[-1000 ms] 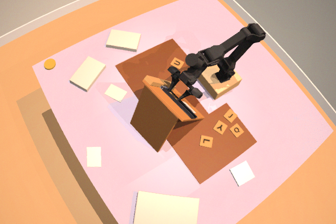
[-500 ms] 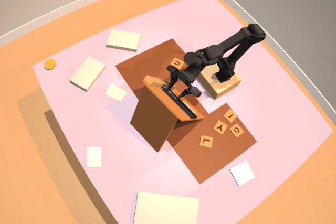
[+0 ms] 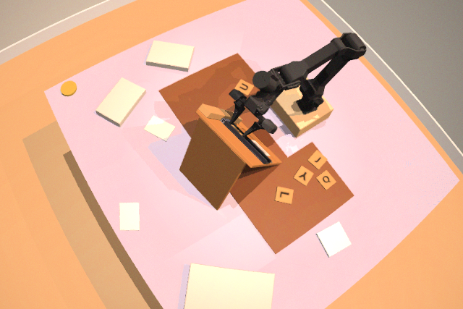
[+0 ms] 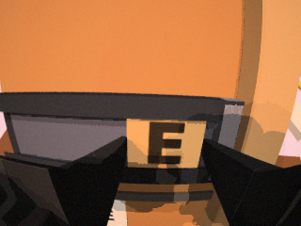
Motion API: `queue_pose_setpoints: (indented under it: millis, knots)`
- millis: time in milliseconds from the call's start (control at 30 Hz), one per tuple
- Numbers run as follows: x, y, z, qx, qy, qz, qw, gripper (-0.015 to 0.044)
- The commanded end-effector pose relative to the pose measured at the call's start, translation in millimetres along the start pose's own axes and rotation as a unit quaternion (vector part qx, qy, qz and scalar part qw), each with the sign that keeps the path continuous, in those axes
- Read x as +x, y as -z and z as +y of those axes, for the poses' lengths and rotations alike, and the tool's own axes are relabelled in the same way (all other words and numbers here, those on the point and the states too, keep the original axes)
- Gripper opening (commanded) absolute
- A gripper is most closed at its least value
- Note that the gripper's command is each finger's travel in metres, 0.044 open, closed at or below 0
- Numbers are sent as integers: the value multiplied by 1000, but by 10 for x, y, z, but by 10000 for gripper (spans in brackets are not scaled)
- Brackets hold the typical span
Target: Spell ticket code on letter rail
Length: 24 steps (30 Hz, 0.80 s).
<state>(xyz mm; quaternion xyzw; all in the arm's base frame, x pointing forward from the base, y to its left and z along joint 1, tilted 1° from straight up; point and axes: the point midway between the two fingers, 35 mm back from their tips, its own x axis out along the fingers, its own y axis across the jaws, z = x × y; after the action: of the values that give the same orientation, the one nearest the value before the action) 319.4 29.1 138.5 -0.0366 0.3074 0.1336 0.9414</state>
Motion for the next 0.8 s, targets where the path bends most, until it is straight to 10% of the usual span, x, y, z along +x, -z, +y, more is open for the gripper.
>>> queue_pose_setpoints:
  millis: [0, 767]
  knots:
    - [-36, 4, 0, -2, -1, 0, 1000, 289]
    - [-252, 4, -2, -2, -1, 1, 1000, 295]
